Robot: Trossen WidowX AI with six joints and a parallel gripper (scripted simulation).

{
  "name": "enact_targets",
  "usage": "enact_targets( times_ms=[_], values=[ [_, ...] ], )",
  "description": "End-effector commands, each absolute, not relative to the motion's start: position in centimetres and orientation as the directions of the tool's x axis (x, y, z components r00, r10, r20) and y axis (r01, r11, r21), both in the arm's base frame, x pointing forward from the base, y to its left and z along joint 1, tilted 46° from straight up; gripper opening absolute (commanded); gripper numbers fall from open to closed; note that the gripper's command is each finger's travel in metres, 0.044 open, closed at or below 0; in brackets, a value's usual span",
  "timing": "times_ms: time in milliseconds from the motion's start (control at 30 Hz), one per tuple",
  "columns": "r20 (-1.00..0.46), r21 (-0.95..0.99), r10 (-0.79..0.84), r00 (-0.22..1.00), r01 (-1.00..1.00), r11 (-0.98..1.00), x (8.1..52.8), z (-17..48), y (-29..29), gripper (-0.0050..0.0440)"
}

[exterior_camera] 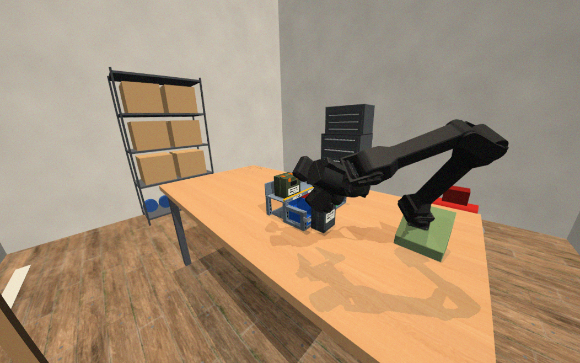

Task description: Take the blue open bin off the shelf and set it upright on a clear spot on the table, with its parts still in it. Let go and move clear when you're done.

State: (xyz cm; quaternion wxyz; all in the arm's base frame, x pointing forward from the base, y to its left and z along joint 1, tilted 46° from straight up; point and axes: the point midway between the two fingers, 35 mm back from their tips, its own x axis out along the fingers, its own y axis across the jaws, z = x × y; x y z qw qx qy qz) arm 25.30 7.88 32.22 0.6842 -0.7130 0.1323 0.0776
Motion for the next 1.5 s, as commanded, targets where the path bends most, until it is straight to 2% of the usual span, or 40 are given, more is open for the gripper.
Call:
enact_targets(
  times_ms=[0, 200, 367, 767, 933, 1333, 1467],
  values=[
    [-0.285, -0.958, -0.078, 0.955, -0.286, 0.001, 25.3, 32.3, 7.7, 0.0440],
    [-0.285, -0.958, -0.078, 0.955, -0.286, 0.001, 25.3, 32.3, 7.7, 0.0440],
    [-0.271, -0.952, -0.067, 0.960, -0.258, 0.164, 26.2, 32.2, 7.3, 0.0440],
    [-0.271, -0.952, -0.067, 0.960, -0.258, 0.164, 26.2, 32.2, 7.3, 0.0440],
    [-0.253, -0.921, -0.056, 0.966, -0.223, 0.319, 27.1, 32.0, 7.0, 0.0440],
    [-0.253, -0.921, -0.056, 0.966, -0.223, 0.319, 27.1, 32.0, 7.0, 0.0440],
    [-0.233, -0.881, -0.048, 0.971, -0.190, 0.434, 27.8, 32.0, 6.5, 0.0440]
  ],
)
